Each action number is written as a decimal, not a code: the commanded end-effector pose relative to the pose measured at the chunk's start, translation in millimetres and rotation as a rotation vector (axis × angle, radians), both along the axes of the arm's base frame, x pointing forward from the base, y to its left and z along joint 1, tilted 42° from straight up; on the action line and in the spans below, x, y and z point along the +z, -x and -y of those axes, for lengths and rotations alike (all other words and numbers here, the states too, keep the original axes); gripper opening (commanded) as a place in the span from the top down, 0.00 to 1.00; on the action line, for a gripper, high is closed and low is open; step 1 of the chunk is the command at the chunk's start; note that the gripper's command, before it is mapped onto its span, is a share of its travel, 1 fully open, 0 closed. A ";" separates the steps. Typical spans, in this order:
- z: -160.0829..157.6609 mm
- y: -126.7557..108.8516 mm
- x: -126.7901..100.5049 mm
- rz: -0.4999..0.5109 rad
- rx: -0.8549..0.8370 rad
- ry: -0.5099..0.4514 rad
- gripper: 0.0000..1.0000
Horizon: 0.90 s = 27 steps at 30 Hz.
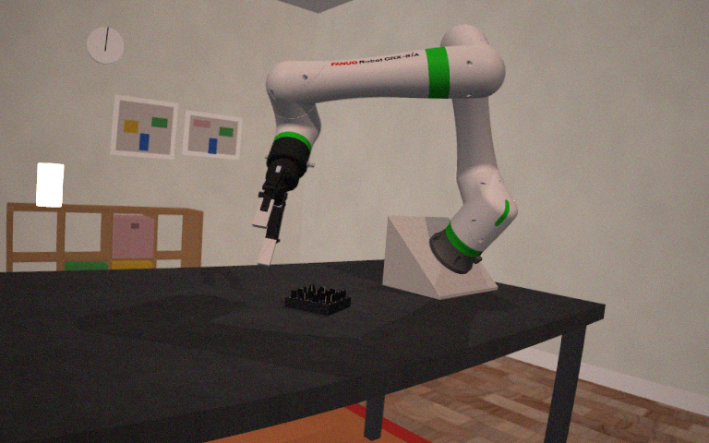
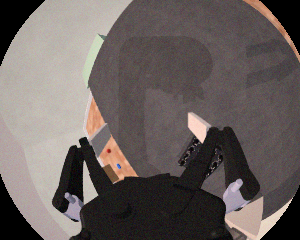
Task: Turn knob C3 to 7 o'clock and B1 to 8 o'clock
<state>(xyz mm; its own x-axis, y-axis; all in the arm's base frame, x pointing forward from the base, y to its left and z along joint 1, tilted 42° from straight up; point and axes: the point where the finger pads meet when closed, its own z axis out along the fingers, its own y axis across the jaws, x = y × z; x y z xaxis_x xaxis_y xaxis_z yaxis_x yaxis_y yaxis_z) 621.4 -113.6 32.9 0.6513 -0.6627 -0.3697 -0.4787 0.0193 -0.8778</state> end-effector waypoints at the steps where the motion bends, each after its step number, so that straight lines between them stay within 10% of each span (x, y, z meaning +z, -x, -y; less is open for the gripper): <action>1: -7.2 18.5 -1.6 0.067 0.111 0.087 0.00; 27: -40.1 109.2 -12.1 0.366 0.641 0.501 0.00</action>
<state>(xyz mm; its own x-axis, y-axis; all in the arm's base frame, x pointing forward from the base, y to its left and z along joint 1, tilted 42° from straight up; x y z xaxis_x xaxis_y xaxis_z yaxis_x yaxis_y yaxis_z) 528.4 -79.8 22.6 0.9620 -0.2555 0.0964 -0.0517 -0.5173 -0.8543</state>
